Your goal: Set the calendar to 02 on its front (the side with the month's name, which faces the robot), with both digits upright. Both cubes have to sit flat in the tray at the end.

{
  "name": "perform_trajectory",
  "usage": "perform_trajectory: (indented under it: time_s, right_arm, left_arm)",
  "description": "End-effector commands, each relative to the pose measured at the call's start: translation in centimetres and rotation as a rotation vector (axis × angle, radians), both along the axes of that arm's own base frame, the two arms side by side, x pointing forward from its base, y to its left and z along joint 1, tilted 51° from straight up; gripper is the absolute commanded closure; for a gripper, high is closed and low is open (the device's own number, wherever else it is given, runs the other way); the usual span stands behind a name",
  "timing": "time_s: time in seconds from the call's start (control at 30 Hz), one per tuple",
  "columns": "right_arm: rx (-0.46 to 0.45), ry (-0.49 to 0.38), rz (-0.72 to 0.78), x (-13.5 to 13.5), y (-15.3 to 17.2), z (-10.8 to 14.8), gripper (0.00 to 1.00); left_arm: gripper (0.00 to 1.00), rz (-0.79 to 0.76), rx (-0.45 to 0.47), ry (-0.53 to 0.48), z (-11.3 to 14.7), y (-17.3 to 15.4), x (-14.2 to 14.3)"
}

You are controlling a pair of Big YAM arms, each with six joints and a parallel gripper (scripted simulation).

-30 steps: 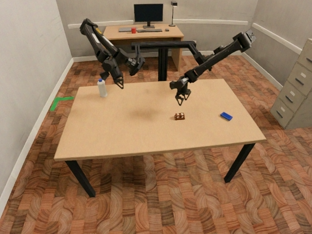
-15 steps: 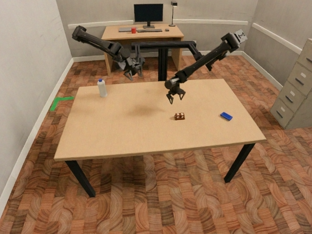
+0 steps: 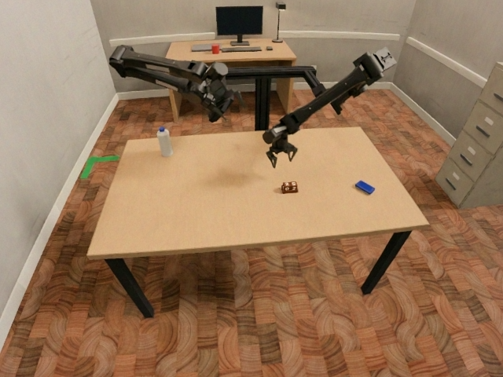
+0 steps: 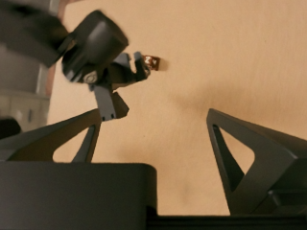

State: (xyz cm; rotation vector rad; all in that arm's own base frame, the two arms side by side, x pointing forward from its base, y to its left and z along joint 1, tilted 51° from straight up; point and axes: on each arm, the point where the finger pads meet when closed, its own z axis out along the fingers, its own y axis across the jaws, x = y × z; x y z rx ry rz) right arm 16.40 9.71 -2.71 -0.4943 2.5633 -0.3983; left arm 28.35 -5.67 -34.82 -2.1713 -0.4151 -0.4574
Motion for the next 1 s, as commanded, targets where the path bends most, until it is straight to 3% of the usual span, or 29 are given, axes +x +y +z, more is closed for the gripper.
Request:
perform_trajectory:
  time_s: [0.0, 0.07, 0.1, 0.3, 0.37, 0.47, 0.53, 0.9, 0.97]
  right_arm:
    - [-0.067, 0.017, 0.198, -1.2, 1.0, -1.0, 0.00]
    - [-0.067, 0.017, 0.198, -1.2, 1.0, -1.0, 0.00]
    - [-0.062, 0.009, 0.253, -1.1, 2.6, -0.6, 0.00]
    - [-0.191, 0.037, 0.579, -4.6, 2.6, -2.4, 0.00]
    - [-0.189, 0.025, 0.649, -5.1, 4.3, -2.2, 0.00]
    - [-0.239, 0.036, 0.728, -6.1, 2.9, -3.0, 0.00]
    - [-0.224, 0.025, 0.758, -6.3, 4.4, -2.6, 0.00]
    - [-0.216, 0.024, 0.747, -6.4, 4.3, -2.7, 0.00]
    - [-0.213, 0.022, 0.746, -6.2, 4.8, -2.5, 0.00]
  left_arm:
    - [0.00, -0.014, -0.004, 0.005, -0.3, -0.8, 0.4]
    - [0.00, -0.014, -0.004, 0.005, -0.3, -0.8, 0.4]
    - [0.00, -0.014, -0.004, 0.006, -0.3, -0.8, 0.4]
    - [0.00, -0.014, -0.004, 0.006, -0.3, -0.8, 0.4]
    - [0.00, -0.014, -0.004, 0.006, -0.3, -0.8, 0.4]
    - [0.00, -0.014, -0.004, 0.006, -0.3, -0.8, 0.4]
    - [0.00, -0.014, -0.004, 0.006, -0.3, -0.8, 0.4]
    - [0.00, -0.008, -0.007, -0.001, 0.0, -0.6, 0.4]
    - [0.23, 0.040, -0.025, -0.049, -0.2, -0.4, 1.1]
